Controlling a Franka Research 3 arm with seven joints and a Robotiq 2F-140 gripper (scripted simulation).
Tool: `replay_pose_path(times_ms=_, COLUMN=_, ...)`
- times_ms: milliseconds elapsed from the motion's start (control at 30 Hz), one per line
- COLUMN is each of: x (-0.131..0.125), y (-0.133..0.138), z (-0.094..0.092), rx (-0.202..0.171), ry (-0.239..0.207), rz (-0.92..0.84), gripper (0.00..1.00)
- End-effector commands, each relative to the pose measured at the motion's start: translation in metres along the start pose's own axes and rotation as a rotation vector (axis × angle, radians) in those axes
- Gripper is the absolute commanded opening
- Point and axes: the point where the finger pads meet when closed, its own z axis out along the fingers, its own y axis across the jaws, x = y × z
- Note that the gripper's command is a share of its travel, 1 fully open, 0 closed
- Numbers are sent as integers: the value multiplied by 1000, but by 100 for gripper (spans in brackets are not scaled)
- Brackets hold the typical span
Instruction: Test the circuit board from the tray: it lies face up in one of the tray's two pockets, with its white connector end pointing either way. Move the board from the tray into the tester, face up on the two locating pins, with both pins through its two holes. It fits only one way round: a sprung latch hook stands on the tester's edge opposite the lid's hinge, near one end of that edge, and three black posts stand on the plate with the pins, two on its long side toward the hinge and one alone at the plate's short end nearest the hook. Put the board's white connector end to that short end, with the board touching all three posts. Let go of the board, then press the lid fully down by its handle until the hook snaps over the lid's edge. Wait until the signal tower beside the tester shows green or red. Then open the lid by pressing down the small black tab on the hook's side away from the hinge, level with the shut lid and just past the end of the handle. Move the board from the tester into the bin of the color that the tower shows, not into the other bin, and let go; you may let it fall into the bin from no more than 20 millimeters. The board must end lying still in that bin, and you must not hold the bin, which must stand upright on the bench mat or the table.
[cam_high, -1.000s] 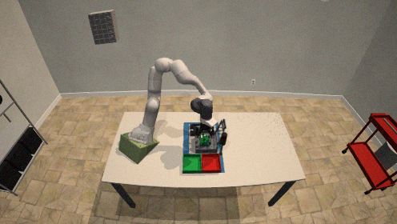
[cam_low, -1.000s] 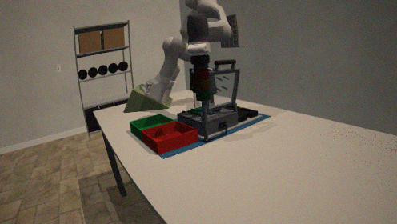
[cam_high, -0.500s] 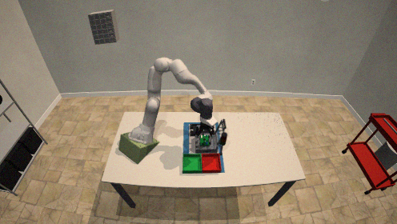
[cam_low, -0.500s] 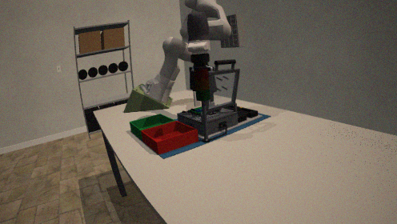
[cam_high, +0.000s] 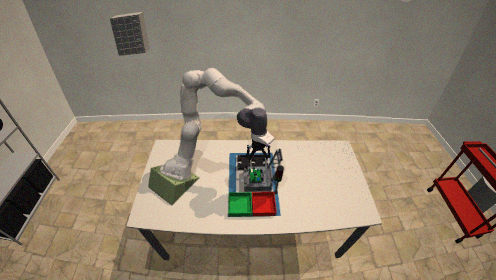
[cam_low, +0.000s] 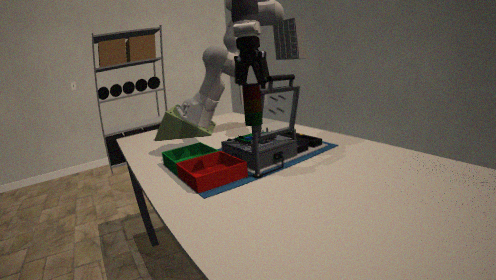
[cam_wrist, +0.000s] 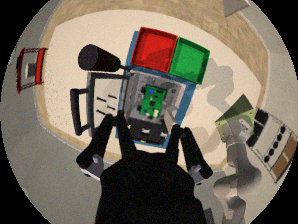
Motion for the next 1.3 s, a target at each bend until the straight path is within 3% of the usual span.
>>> replay_pose_path(times_ms=0, x=-6, y=11, z=-36, rx=-36, ry=-20, rz=39, gripper=58)
replay_pose_path(times_ms=200, x=-4, y=9, z=-89, rx=-36, ry=-20, rz=39, gripper=58)
replay_pose_path(times_ms=267, x=-4, y=9, z=-89, rx=-36, ry=-20, rz=39, gripper=58)
replay_pose_path(times_ms=500, x=-4, y=8, z=-123, rx=-36, ry=-20, rz=39, gripper=58)
replay_pose_path(times_ms=833, x=-4, y=7, z=-131, rx=-36, ry=-20, rz=39, gripper=58)
replay_pose_path(times_ms=867, x=-4, y=7, z=-131, rx=-36, ry=-20, rz=39, gripper=30)
replay_pose_path(times_ms=1267, x=-4, y=7, z=-131, rx=-36, ry=-20, rz=39, gripper=30)
